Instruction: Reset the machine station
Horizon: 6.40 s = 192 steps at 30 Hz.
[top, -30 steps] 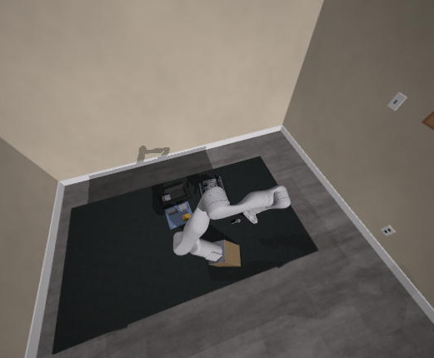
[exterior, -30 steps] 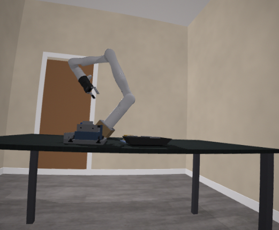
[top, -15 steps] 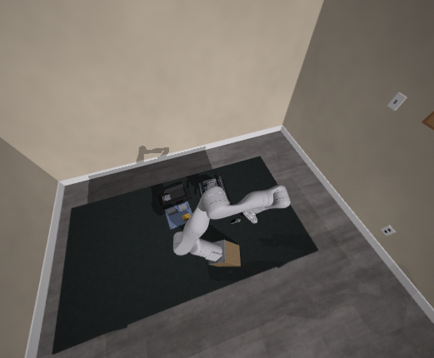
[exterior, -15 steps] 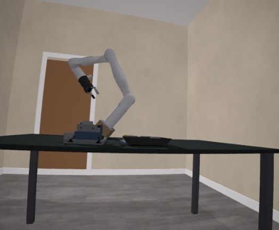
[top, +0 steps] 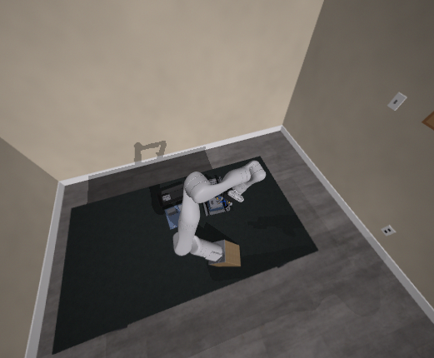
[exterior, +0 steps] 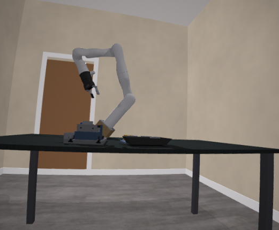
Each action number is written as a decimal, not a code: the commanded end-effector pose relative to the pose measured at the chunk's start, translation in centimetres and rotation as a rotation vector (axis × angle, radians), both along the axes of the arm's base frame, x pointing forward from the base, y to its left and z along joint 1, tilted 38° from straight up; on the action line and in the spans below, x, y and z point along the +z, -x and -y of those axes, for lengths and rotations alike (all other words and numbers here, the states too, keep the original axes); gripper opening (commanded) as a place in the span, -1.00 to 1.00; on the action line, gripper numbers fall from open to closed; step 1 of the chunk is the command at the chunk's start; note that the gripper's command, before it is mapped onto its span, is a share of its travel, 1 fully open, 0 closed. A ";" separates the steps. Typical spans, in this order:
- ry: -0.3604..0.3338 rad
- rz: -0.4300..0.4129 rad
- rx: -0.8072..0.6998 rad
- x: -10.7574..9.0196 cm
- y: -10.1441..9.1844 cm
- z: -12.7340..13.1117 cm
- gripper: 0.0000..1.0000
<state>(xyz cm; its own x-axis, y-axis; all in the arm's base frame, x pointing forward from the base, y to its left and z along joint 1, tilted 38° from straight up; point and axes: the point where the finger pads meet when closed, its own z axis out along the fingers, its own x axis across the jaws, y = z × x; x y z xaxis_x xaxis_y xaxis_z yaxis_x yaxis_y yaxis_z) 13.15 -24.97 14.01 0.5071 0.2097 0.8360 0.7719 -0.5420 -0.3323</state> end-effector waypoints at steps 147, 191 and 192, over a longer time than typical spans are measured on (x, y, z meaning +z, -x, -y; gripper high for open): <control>0.606 0.248 0.384 12.1 -29.3 -26.0 -1.00; 0.606 0.248 0.384 7.6 -30.8 -29.2 -1.00; 0.606 0.248 0.384 7.5 -30.9 -29.3 -1.00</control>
<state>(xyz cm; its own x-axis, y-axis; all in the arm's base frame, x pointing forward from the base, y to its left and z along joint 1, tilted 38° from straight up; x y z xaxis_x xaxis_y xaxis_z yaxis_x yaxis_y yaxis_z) 44.06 3.92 21.82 0.1217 0.7939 0.5958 0.9542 -0.2588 0.1500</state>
